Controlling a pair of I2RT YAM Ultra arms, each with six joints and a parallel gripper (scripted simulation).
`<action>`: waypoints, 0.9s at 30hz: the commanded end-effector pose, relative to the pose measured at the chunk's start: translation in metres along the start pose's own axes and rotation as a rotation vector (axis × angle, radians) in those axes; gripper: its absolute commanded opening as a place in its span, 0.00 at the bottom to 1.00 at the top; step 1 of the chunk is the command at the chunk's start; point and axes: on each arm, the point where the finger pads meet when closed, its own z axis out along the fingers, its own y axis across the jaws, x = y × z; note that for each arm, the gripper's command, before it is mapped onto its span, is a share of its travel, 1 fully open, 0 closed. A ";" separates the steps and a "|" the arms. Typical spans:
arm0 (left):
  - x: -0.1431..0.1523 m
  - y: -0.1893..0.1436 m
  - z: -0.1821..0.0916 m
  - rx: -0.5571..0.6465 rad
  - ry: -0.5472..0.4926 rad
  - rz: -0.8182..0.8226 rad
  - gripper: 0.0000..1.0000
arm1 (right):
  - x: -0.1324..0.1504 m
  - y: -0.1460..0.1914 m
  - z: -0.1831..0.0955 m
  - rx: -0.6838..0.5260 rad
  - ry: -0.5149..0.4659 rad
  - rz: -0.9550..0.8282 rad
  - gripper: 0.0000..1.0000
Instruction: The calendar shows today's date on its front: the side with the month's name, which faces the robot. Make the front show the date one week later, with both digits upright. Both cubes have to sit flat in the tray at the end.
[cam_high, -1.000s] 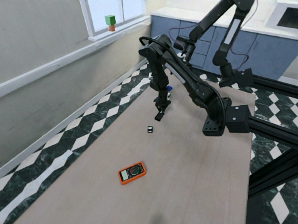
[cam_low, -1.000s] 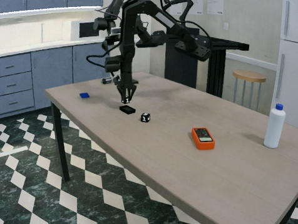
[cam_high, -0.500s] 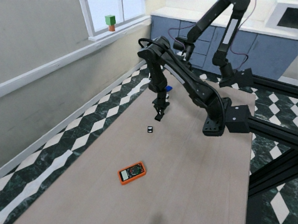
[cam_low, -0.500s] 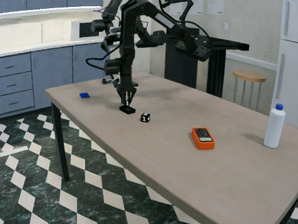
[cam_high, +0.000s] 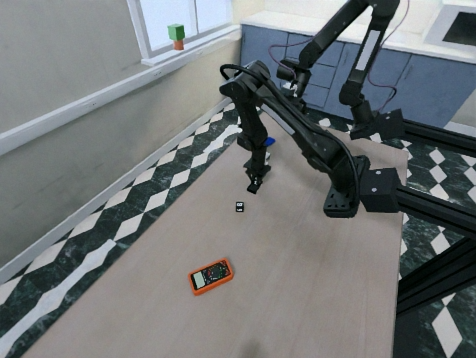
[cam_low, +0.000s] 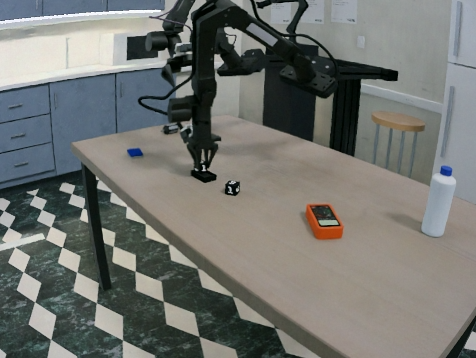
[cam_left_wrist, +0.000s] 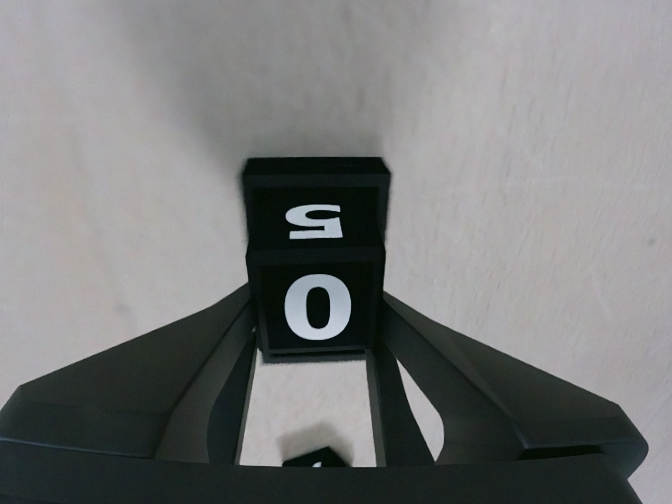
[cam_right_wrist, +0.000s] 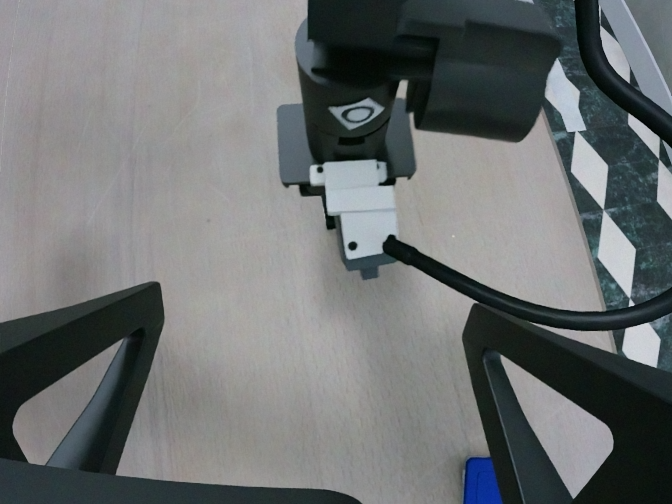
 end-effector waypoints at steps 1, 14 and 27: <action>-0.007 0.002 0.010 -0.001 -0.021 0.021 0.27 | -0.011 -0.009 -0.005 0.012 -0.032 -0.022 1.00; -0.005 0.004 0.003 -0.018 -0.018 0.021 0.49 | -0.011 -0.009 -0.005 0.012 -0.032 -0.022 1.00; -0.003 0.002 -0.055 -0.027 -0.013 0.019 0.65 | -0.011 -0.009 -0.005 0.012 -0.032 -0.022 1.00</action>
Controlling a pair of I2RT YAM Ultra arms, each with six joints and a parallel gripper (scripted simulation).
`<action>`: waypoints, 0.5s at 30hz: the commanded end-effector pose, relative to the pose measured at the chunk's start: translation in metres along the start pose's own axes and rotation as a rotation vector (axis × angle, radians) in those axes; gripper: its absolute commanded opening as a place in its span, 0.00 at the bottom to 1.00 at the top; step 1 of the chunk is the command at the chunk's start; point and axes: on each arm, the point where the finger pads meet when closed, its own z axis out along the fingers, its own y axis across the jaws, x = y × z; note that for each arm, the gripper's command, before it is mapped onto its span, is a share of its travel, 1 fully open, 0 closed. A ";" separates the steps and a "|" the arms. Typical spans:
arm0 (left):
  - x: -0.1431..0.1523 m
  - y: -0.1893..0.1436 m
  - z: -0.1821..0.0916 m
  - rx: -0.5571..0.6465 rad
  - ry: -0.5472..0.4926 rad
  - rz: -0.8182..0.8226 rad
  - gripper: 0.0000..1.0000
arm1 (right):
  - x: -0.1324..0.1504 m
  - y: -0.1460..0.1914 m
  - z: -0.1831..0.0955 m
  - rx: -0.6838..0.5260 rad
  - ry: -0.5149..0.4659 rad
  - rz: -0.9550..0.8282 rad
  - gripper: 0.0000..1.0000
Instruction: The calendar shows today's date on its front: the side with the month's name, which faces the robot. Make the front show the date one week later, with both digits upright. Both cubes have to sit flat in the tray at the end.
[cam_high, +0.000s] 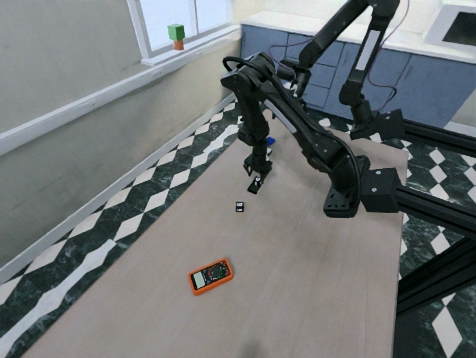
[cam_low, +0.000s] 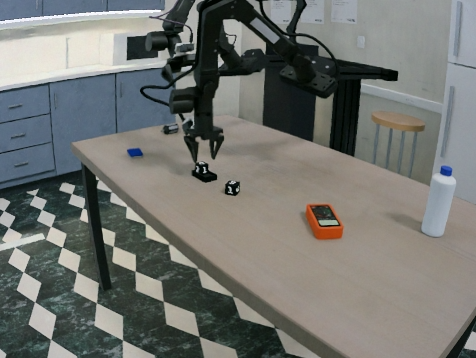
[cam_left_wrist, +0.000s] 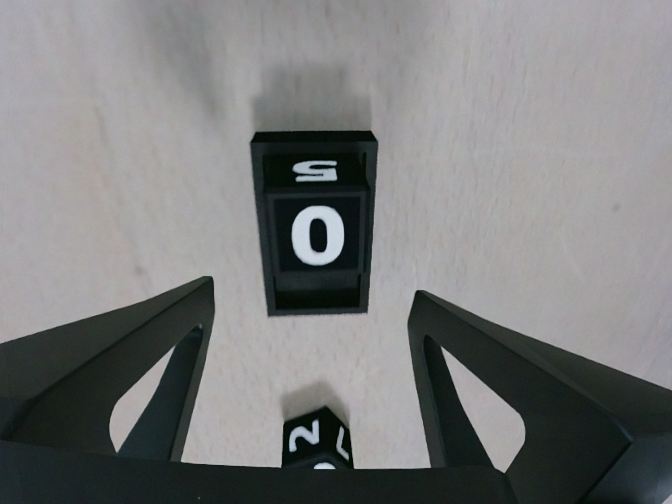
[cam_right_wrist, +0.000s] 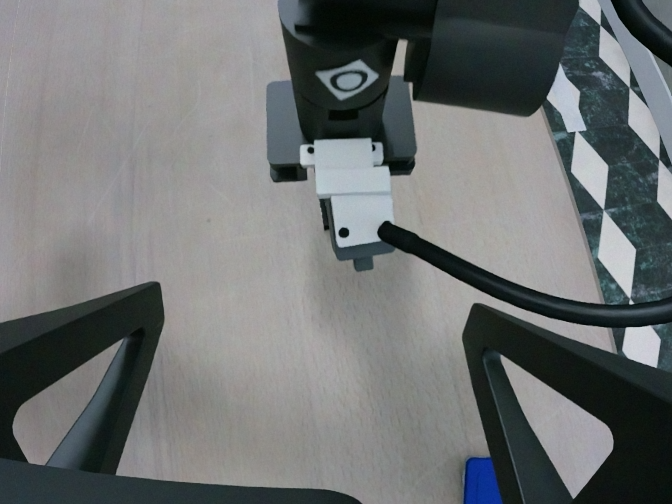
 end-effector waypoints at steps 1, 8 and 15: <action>-0.006 0.005 -0.036 -0.014 -0.012 0.002 0.65 | -0.011 -0.009 -0.005 0.012 -0.032 -0.022 1.00; 0.003 0.007 -0.068 -0.023 -0.010 -0.046 0.56 | -0.011 -0.009 -0.005 0.012 -0.032 -0.022 1.00; 0.025 0.012 -0.044 -0.038 0.000 -0.171 0.56 | -0.020 -0.010 -0.004 0.004 -0.090 -0.056 1.00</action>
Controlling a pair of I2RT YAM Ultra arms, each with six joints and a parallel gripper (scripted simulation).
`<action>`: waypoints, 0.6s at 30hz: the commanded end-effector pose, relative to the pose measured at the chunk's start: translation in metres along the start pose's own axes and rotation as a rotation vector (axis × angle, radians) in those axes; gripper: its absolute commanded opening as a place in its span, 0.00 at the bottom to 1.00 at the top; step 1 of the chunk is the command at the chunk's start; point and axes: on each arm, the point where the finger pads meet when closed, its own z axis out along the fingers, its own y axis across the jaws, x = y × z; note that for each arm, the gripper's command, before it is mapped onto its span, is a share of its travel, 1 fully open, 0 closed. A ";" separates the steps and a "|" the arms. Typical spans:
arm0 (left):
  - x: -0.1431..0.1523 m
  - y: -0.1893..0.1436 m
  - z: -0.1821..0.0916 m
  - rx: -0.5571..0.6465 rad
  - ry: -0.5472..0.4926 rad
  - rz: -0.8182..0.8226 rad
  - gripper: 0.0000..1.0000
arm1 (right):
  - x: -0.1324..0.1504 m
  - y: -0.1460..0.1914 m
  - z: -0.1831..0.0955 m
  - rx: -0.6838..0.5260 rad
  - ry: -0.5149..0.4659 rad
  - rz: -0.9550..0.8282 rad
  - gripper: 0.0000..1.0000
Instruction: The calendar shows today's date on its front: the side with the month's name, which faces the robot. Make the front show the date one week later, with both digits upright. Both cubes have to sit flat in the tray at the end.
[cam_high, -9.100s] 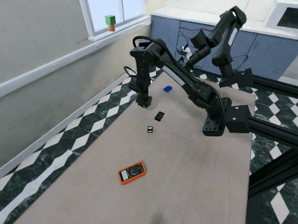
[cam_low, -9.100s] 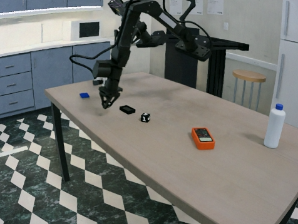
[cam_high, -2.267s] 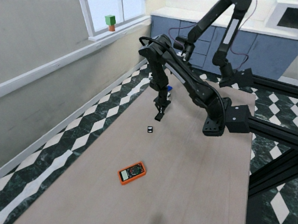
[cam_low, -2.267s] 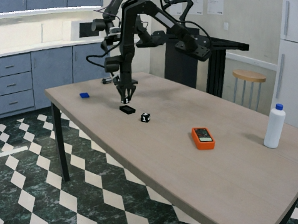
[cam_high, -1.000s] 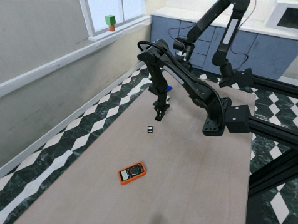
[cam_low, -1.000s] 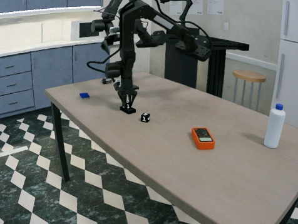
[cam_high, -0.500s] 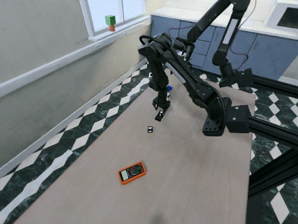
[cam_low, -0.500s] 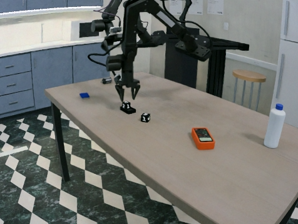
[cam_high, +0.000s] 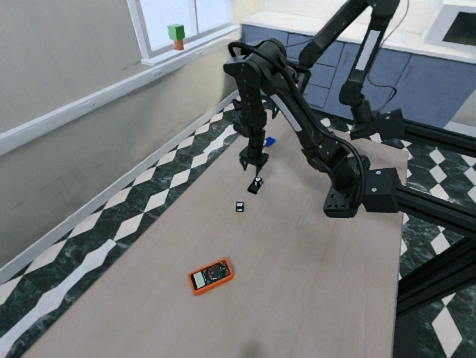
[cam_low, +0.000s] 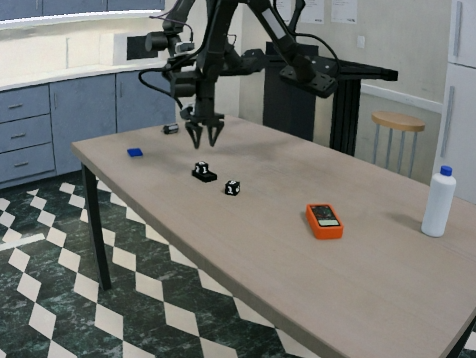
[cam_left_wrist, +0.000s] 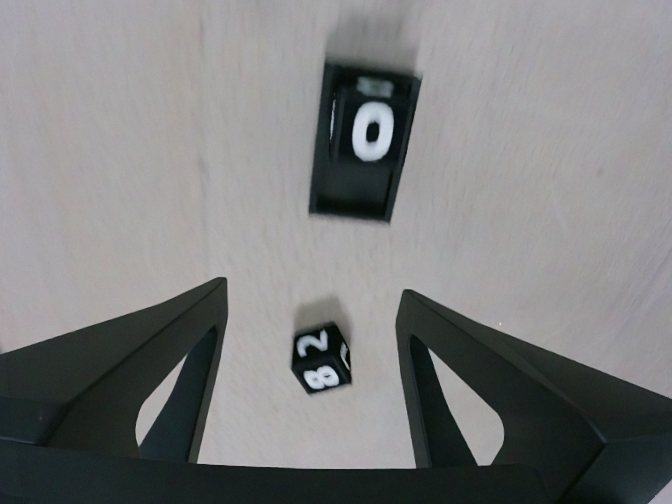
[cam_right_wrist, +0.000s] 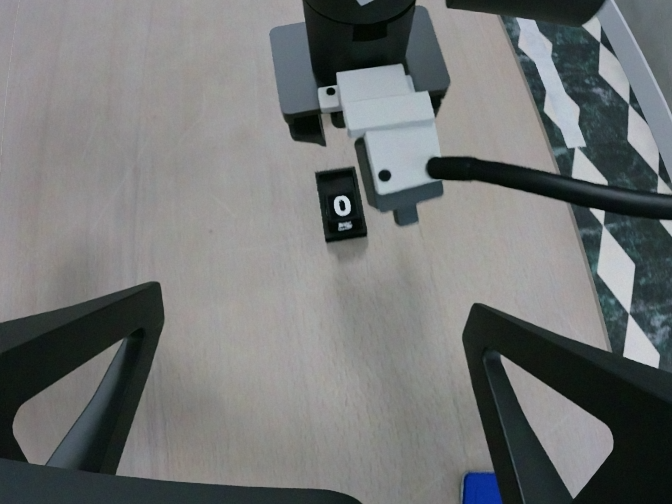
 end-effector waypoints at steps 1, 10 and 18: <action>0.004 0.001 0.009 -0.004 -0.013 -0.069 0.56 | -0.020 -0.013 -0.003 0.013 -0.086 -0.058 1.00; 0.079 -0.005 0.053 0.025 -0.032 -0.367 0.56 | -0.040 -0.009 0.011 -0.066 -0.318 -0.121 1.00; 0.103 -0.008 0.063 0.028 -0.065 -0.465 0.56 | -0.034 -0.005 0.018 -0.099 -0.322 -0.088 1.00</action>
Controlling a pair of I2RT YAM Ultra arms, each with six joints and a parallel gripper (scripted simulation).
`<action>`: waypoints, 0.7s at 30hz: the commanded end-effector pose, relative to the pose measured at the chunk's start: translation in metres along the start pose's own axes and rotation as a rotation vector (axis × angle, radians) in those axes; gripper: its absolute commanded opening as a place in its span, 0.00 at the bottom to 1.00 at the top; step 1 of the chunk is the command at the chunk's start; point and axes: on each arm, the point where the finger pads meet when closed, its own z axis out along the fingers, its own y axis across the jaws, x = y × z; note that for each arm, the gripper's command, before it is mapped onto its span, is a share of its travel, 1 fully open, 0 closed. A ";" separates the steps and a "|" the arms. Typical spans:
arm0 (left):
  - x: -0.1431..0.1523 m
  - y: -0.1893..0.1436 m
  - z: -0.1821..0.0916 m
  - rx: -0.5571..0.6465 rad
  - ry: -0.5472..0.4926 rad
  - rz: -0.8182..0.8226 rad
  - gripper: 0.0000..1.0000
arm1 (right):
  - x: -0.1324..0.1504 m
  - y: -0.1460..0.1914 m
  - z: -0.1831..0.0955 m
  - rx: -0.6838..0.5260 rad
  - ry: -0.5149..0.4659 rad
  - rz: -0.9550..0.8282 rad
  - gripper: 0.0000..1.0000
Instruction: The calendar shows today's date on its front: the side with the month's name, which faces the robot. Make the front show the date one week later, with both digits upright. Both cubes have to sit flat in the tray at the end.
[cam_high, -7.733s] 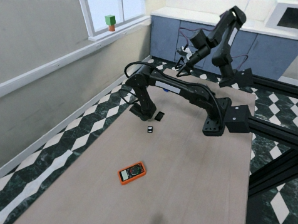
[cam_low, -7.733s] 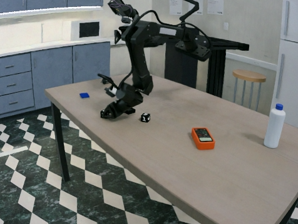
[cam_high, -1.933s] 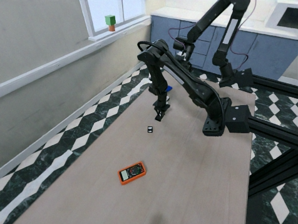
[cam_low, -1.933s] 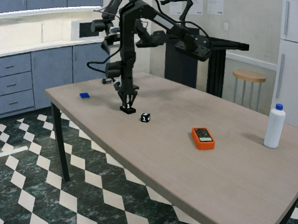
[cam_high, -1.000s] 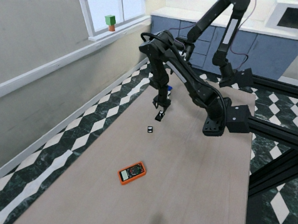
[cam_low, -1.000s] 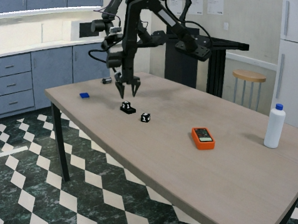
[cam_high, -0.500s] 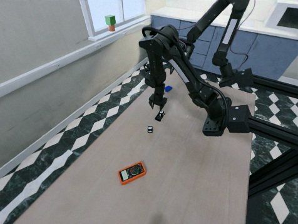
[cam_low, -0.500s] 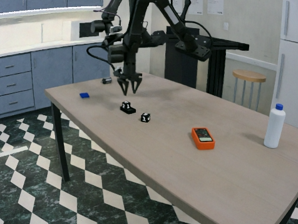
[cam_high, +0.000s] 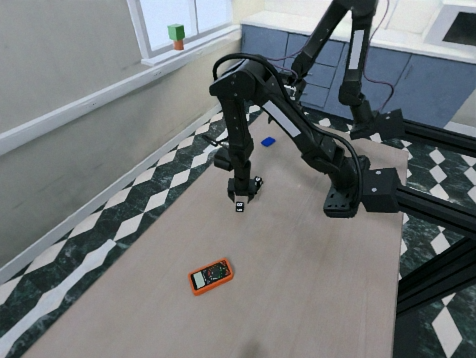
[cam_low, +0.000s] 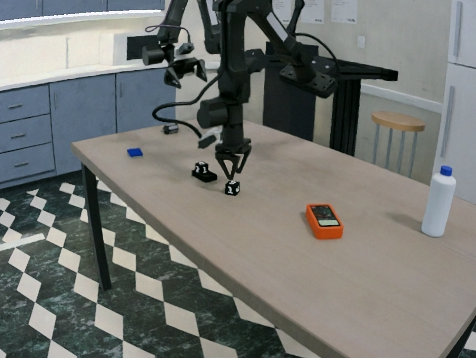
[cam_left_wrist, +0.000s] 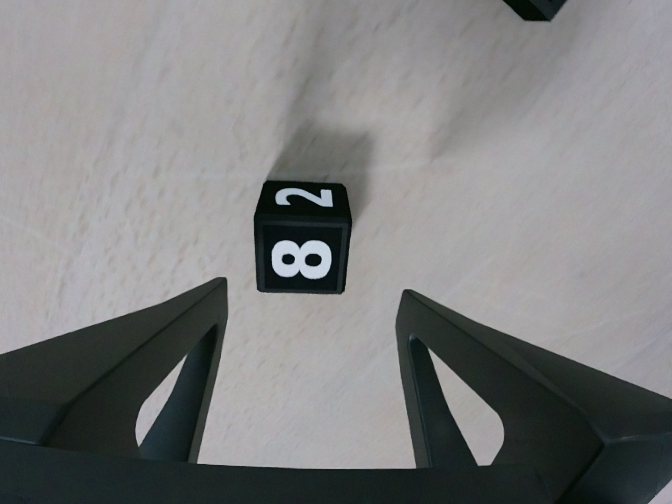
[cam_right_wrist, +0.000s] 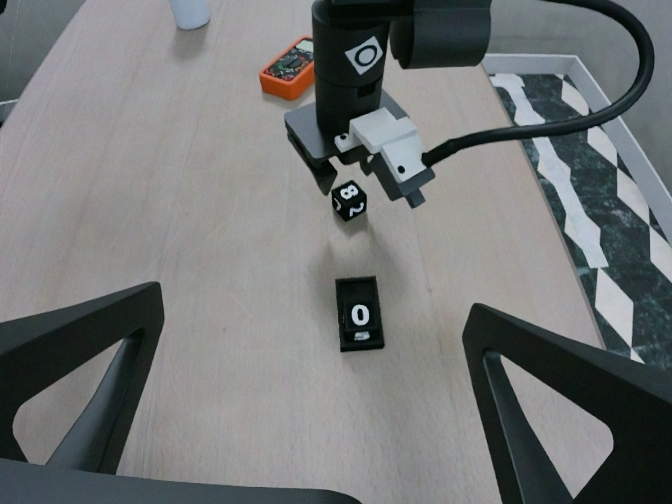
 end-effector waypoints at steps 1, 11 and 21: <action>-0.012 0.004 0.003 -0.009 -0.086 -0.034 0.56 | -0.012 -0.009 -0.001 0.004 -0.049 -0.031 1.00; -0.009 0.004 0.026 -0.005 -0.071 -0.045 0.49 | -0.012 -0.009 -0.001 0.007 -0.049 -0.033 1.00; -0.007 0.004 0.037 0.000 -0.073 -0.041 0.43 | -0.012 -0.009 -0.001 0.007 -0.049 -0.033 1.00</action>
